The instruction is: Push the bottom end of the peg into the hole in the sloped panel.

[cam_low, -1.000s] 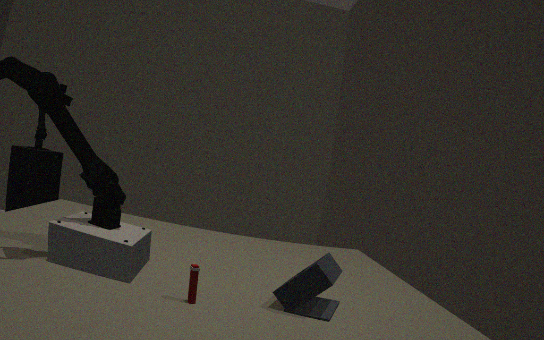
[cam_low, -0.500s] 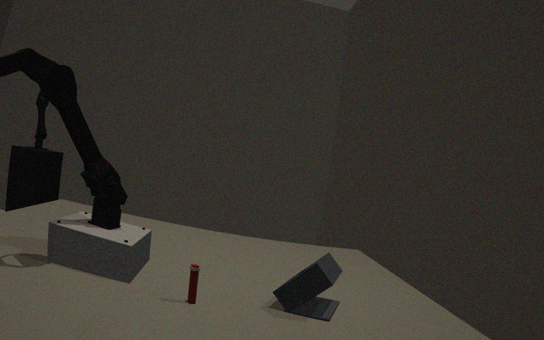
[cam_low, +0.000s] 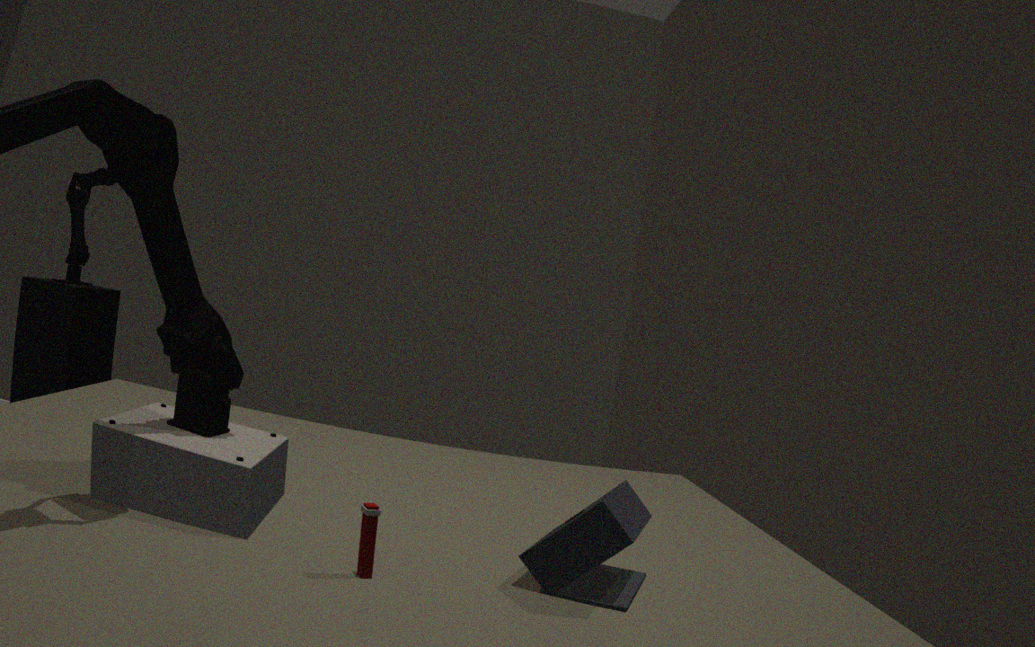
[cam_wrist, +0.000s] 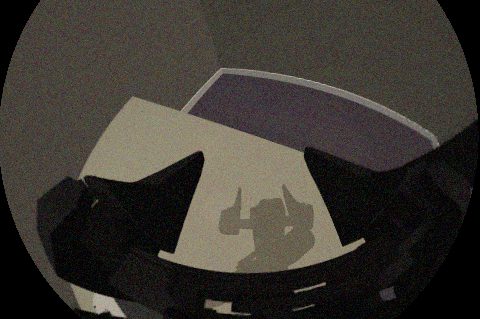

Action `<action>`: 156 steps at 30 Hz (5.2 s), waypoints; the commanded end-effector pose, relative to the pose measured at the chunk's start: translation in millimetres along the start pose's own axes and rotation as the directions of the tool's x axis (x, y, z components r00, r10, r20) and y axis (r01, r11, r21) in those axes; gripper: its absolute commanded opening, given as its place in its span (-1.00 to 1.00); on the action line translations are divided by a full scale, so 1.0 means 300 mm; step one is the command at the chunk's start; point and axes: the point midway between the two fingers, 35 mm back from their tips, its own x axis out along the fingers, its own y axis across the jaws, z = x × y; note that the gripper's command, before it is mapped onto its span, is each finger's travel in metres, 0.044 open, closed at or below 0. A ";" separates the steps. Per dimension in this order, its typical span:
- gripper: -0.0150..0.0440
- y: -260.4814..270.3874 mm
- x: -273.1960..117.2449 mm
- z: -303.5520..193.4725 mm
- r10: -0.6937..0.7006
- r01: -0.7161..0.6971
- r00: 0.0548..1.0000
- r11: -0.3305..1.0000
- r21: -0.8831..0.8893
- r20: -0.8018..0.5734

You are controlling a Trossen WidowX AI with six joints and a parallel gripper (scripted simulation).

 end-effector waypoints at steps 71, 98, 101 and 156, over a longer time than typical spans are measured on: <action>1.00 1.320 0.081 -0.252 0.185 0.498 0.762 0.446 0.744 -0.621; 1.00 1.577 -0.132 -0.474 0.047 0.749 0.644 0.164 0.642 -0.763; 1.00 1.593 -0.159 -0.499 0.026 0.765 0.633 0.127 0.631 -0.774; 1.00 1.625 -0.139 -0.759 -0.058 0.800 0.597 -0.017 0.599 -0.800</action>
